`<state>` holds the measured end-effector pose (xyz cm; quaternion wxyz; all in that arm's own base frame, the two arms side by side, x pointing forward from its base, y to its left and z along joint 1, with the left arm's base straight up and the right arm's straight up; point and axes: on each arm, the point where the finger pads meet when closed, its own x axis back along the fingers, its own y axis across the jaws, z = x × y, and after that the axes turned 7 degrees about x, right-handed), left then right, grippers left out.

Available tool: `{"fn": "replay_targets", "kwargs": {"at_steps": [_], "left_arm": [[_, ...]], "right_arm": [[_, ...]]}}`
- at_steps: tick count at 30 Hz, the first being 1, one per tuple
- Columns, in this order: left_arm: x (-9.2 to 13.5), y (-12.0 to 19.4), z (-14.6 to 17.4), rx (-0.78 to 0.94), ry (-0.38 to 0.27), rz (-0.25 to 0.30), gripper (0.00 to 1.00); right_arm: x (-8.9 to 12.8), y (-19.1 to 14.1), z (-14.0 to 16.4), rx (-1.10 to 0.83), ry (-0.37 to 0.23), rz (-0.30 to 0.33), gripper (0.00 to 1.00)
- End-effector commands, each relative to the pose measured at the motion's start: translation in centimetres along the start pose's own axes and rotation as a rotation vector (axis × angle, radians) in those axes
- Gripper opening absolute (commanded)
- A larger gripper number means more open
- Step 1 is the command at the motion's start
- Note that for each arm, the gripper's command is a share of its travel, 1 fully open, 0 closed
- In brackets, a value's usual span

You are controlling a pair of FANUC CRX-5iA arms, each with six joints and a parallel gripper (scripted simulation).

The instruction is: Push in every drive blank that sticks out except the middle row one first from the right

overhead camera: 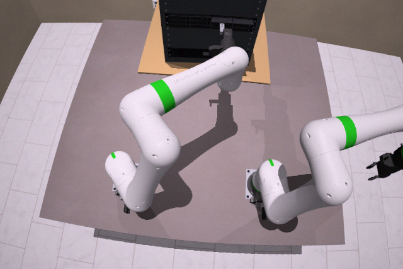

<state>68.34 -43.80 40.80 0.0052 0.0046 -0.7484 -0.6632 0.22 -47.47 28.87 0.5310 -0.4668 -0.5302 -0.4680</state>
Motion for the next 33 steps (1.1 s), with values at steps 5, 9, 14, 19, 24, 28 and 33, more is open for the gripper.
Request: {"fn": "replay_targets", "kwargs": {"at_steps": [5,9,14,19,24,28,33], "left_arm": [[-0.3,0.2,0.0,0.002,0.000,-0.002,0.00],[-0.3,0.2,0.0,0.002,0.000,-0.002,0.00],[-0.4,0.2,0.0,0.002,0.000,-0.002,0.00],[-1.1,0.2,0.0,0.002,0.000,-0.002,0.00],[-1.3,0.2,0.0,0.002,0.000,-0.002,0.00],[-1.3,0.2,0.0,0.002,0.000,-0.002,0.00],[-1.4,0.2,0.0,0.002,0.000,-0.002,0.00]], "right_arm": [[0.1,0.0,0.0,0.000,-0.002,0.001,1.00],[0.1,0.0,0.0,0.000,-0.002,0.001,1.00],[0.1,0.0,0.0,0.000,-0.002,0.001,1.00],[0.1,0.0,0.0,0.000,-0.002,0.001,1.00],[0.1,0.0,0.0,0.000,-0.002,0.001,1.00],[0.1,0.0,0.0,0.000,-0.002,0.001,1.00],[0.1,0.0,0.0,0.000,-0.002,0.001,1.00]]}}
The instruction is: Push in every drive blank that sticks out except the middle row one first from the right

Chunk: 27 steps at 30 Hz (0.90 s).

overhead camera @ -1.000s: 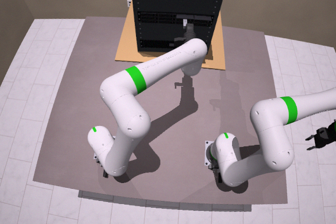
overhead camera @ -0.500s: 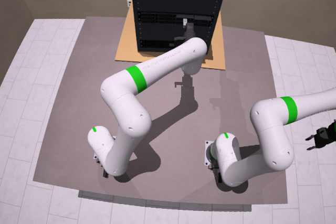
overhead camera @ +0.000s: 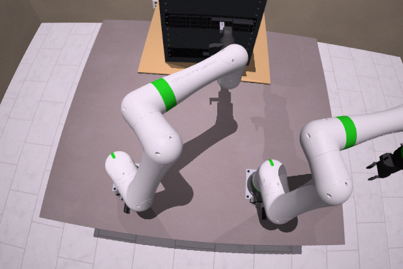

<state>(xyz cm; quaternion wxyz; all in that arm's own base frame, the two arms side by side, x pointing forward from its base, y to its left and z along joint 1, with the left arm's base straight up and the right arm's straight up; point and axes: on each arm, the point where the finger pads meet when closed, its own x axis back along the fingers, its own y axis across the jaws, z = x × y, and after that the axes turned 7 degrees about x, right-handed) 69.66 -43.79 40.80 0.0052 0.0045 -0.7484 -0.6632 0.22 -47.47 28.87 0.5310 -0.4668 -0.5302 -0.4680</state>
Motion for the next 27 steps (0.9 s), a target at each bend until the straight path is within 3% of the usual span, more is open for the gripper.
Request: {"fn": "replay_targets", "kwargs": {"at_steps": [1,27], "left_arm": [[-0.2,0.2,0.0,0.002,0.000,-0.002,0.00],[-1.2,0.2,0.0,0.002,0.000,-0.002,0.00]], "right_arm": [[0.1,0.0,0.0,0.000,-0.002,0.001,1.00],[0.1,0.0,0.0,0.000,-0.002,0.001,1.00]]}}
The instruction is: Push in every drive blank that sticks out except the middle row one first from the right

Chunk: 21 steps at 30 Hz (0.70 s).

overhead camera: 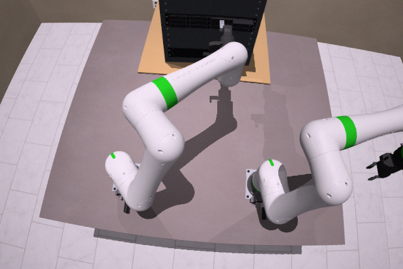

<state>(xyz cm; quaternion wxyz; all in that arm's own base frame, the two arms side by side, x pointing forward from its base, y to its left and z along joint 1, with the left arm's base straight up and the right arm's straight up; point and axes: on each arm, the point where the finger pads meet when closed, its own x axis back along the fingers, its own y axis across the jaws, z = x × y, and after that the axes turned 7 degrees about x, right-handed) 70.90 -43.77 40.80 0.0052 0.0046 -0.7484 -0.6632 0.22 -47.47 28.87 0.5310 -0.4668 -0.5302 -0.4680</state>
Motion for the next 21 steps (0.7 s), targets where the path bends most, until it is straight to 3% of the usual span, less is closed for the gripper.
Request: {"fn": "replay_targets", "kwargs": {"at_steps": [1,21], "left_arm": [[0.00,0.17,-0.01,0.002,0.000,-0.002,0.00],[-0.30,0.17,-0.01,0.002,0.000,-0.002,0.00]], "right_arm": [[0.09,-0.02,-0.02,0.000,-0.002,0.001,1.00],[0.09,-0.02,-0.02,0.000,-0.002,0.001,1.00]]}}
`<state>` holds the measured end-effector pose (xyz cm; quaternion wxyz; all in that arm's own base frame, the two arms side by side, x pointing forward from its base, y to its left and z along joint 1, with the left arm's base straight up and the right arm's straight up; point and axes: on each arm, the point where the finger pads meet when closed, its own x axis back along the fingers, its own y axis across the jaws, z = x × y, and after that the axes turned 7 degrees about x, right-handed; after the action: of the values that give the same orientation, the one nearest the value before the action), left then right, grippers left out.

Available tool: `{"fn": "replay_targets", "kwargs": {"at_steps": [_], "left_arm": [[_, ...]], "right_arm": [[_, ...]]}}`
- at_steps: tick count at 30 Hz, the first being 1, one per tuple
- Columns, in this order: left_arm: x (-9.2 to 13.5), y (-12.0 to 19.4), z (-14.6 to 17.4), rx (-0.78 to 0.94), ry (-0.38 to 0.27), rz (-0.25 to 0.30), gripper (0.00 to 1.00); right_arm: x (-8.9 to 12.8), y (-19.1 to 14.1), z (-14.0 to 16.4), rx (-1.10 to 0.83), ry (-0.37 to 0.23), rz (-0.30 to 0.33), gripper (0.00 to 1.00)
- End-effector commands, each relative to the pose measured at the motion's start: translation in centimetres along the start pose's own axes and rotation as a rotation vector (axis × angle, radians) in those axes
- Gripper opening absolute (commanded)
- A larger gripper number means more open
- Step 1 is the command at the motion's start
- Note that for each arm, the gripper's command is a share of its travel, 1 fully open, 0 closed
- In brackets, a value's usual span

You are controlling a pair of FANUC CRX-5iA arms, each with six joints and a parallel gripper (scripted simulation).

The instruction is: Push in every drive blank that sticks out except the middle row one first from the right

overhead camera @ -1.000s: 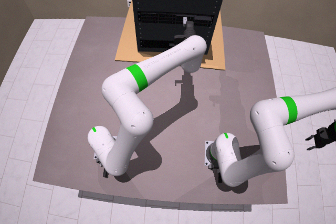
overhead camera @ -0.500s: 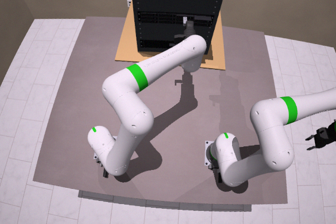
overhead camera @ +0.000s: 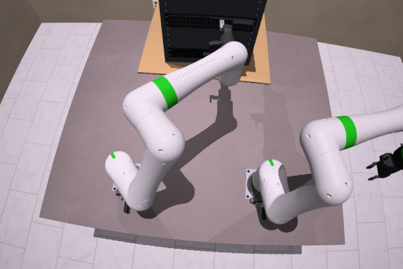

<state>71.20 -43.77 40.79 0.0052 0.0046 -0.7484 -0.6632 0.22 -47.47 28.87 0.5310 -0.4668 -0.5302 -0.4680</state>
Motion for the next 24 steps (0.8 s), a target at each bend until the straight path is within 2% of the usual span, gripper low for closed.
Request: {"fn": "replay_targets", "kwargs": {"at_steps": [1,24], "left_arm": [[0.00,0.17,-0.01,0.002,0.000,-0.002,0.00],[-0.48,0.18,-0.01,0.002,0.000,-0.002,0.00]], "right_arm": [[0.09,-0.02,-0.02,0.000,-0.002,0.001,1.00],[0.09,-0.02,-0.02,0.000,-0.002,0.001,1.00]]}}
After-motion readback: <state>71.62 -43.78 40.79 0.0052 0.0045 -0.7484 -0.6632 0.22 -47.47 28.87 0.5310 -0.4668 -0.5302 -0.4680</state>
